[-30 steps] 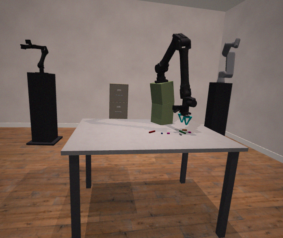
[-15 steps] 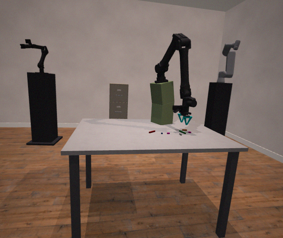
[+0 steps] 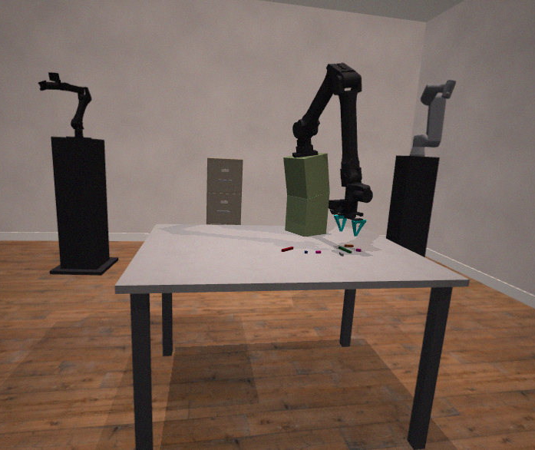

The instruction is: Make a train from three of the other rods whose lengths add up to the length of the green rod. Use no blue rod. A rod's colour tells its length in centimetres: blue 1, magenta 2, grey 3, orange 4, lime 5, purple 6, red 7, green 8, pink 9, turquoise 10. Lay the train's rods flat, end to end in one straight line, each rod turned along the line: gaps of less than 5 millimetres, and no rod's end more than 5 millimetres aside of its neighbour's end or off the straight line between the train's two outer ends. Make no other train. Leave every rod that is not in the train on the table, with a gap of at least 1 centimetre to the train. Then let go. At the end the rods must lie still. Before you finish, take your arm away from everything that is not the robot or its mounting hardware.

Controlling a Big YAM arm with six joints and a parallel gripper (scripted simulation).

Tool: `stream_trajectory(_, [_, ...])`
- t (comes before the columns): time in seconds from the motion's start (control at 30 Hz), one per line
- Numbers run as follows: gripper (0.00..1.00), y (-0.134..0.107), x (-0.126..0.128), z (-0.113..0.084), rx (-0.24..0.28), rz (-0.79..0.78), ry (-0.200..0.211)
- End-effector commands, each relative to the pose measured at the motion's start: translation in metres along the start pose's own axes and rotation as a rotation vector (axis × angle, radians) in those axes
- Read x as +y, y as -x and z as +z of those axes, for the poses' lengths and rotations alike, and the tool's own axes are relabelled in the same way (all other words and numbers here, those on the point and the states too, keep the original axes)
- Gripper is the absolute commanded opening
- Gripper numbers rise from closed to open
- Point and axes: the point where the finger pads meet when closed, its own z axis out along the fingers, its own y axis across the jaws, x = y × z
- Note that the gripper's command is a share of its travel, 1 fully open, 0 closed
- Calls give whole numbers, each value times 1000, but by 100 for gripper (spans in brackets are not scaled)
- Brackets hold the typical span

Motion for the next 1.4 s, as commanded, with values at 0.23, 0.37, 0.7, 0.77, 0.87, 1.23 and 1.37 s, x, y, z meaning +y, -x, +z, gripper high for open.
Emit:
stream_trajectory(0.23, [100,-11,-9,5,-1,-248,-4])
stream_trajectory(0.37, [100,-11,-10,5,-1,-310,-5])
stream_trajectory(0.7, [100,-14,-11,5,0,-515,-5])
stream_trajectory(0.77, [100,-14,-11,5,0,-515,-5])
stream_trajectory(0.87, [100,-14,-11,5,0,-515,-5])
stream_trajectory(1.23, [100,-17,-13,5,1,-745,-4])
stream_trajectory(1.37, [100,-18,-12,5,0,-827,-3])
